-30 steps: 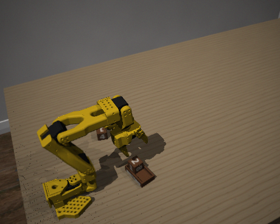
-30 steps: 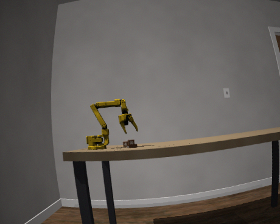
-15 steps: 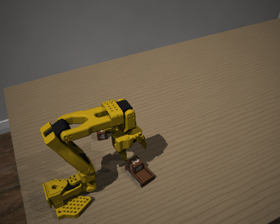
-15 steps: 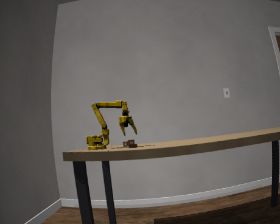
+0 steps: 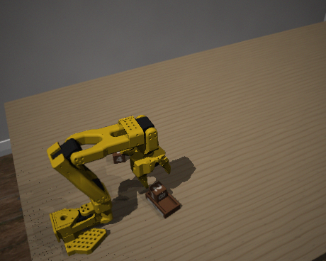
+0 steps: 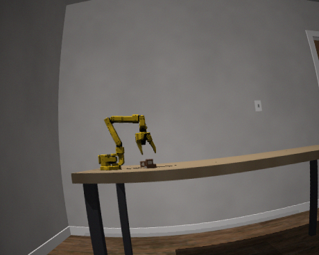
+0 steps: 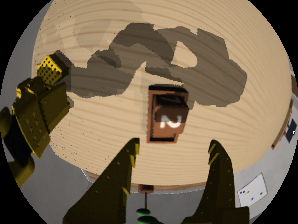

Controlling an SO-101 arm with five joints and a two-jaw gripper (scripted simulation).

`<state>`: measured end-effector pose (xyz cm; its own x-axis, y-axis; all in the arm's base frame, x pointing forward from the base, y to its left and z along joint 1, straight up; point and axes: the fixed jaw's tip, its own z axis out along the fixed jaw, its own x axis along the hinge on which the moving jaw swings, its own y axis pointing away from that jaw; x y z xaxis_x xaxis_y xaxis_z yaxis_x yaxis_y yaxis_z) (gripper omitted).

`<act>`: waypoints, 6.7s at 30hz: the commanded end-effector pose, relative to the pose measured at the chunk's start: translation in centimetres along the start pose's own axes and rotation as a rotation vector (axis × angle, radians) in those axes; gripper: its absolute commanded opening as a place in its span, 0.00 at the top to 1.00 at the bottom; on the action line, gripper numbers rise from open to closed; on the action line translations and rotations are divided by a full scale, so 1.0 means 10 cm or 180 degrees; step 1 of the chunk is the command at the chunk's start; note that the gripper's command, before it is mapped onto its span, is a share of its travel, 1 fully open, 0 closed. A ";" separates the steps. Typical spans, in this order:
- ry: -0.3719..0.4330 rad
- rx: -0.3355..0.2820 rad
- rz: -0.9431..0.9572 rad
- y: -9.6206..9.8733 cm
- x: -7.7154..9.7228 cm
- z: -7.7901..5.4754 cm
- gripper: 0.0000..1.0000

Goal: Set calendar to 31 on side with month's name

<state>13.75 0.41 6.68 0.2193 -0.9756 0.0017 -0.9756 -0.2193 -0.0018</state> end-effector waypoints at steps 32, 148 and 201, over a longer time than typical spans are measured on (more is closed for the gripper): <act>0.0005 0.0050 -0.0006 -0.03 0.02 0.35 0.65; 0.0005 0.0050 -0.0006 -0.07 0.03 -0.11 1.00; 0.0031 0.0041 0.2691 0.37 1.43 0.05 1.00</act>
<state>13.29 -12.41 5.74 -0.5322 -0.8466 -0.0054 -0.8461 0.5316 0.0382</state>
